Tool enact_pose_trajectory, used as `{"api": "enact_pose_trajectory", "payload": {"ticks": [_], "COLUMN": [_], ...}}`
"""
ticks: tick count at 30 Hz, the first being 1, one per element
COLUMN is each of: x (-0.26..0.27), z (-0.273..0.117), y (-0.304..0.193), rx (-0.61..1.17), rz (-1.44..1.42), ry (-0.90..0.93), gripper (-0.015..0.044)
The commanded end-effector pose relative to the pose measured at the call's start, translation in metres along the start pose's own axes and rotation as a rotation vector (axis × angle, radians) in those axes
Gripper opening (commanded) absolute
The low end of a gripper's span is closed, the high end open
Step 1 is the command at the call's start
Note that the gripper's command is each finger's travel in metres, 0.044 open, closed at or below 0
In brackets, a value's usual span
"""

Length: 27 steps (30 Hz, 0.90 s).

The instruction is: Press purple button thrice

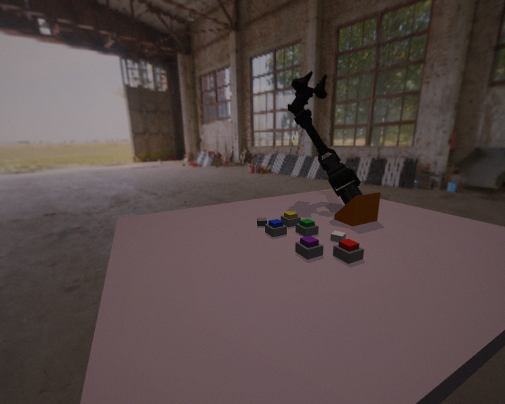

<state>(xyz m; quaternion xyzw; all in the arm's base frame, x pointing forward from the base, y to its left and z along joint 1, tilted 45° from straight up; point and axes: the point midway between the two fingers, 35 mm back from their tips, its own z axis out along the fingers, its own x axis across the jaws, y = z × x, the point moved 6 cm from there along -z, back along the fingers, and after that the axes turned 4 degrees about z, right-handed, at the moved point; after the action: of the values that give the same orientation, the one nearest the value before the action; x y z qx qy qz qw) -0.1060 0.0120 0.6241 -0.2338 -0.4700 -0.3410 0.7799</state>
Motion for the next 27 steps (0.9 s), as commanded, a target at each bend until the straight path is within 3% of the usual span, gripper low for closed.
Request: {"api": "enact_pose_trajectory", "payload": {"ticks": [1, 4, 15, 27], "x": [0.001, 0.01, 0.004, -0.069], "z": [0.0, 0.002, -0.011, -0.065], "y": [0.006, 0.073, 0.23, 0.4], "rx": [-0.01, -0.128, -0.489, -1.023], "rz": [0.003, 0.05, 0.161, 0.25], "ry": [0.005, 0.074, 0.177, 0.045], "gripper": [0.04, 0.04, 0.04, 0.04]}}
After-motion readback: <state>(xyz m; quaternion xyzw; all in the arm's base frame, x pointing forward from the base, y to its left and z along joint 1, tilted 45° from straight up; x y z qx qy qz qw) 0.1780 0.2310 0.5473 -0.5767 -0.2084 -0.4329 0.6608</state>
